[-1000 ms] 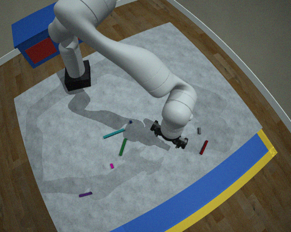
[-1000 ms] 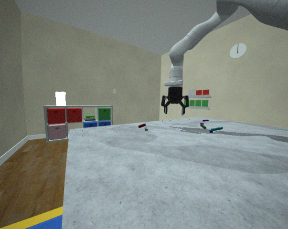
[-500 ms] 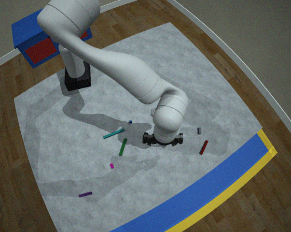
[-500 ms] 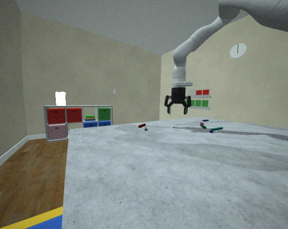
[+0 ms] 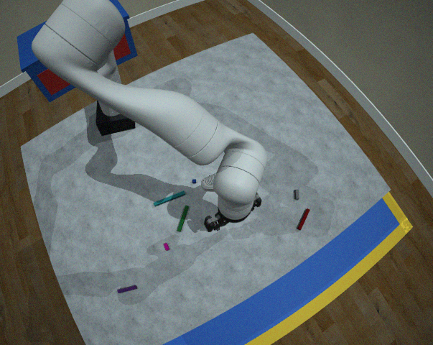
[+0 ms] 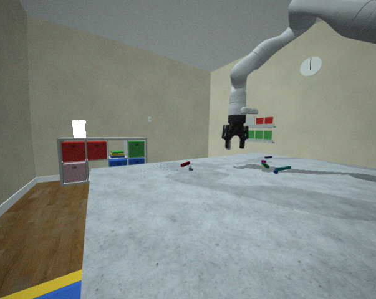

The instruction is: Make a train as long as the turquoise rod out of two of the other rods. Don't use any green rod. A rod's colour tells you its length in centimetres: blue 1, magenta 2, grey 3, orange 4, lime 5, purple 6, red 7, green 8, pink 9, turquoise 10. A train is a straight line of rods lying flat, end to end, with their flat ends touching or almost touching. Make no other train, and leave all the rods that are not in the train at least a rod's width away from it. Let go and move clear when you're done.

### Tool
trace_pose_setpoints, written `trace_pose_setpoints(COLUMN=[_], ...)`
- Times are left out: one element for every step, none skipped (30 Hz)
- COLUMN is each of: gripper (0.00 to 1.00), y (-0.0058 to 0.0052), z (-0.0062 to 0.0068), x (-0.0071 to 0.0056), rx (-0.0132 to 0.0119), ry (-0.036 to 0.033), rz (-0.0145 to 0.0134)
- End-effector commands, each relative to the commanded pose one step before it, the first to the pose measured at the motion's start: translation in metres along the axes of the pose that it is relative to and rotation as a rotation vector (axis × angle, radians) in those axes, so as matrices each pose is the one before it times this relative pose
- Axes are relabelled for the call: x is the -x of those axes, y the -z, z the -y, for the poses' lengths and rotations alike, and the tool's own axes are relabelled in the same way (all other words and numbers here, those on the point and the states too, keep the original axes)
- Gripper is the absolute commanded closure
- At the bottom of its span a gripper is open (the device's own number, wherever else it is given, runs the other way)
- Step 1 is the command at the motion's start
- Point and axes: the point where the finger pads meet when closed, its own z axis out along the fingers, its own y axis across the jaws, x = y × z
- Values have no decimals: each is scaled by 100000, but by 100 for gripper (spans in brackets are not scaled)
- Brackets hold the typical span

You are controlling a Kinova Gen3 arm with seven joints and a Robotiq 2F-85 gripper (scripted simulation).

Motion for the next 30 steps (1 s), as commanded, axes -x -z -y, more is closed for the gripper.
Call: trace_pose_setpoints(gripper=[0, 0, 0, 0, 0, 0, 0, 0, 0, 0, 0, 0, 0, 0, 0, 0, 0, 0, 0, 0, 0, 0, 0, 0, 0, 0, 0, 0, 0, 0], y=[1, 3, -4, -2, 0, 2, 0, 0, 0, -3, -1, 0, 2, 1, -3, -2, 0, 1, 1, 1, -2, -2, -1, 0, 0, 0, 0, 1, 1, 1], z=[1146, 176, 173, 169, 165, 161, 157, 0, 0, 151, 147, 142, 138, 133, 126, 121, 116, 112, 107, 102, 95, 90, 86, 81, 0, 0, 77, 73, 69, 65], x=[187, 3, -10, -13, -17, -20, -26, 0, 0, -33, -35, -37, -39, -42, -48, -48, -49, -49, -49, -50, -53, -52, -51, -50, 0, 0, -49, -47, -46, -44], rx=[375, 3, -3, -1, 0, 0, 0, 0, 0, 0, 0, -1, -1, -1, 1, 1, 0, -1, -3, -3, 3, 2, 1, 0, 0, 0, -1, -2, -3, -4], ry=[5684, 3470, 3394, 3330, 3264, 3196, 3120, 0, 0, 3039, 2966, 2890, 2813, 2732, 2642, 2562, 2480, 2397, 2313, 2226, 2132, 2047, 1961, 1875, 0, 0, 1789, 1703, 1617, 1531], rz=[-309, 15, -13, -6, 2, 10, 4, 0, 0, -11, -4, 3, 9, 7, -11, -6, -1, 4, 7, 7, -9, -6, -3, 0, 0, 0, 2, 4, 5, 6])
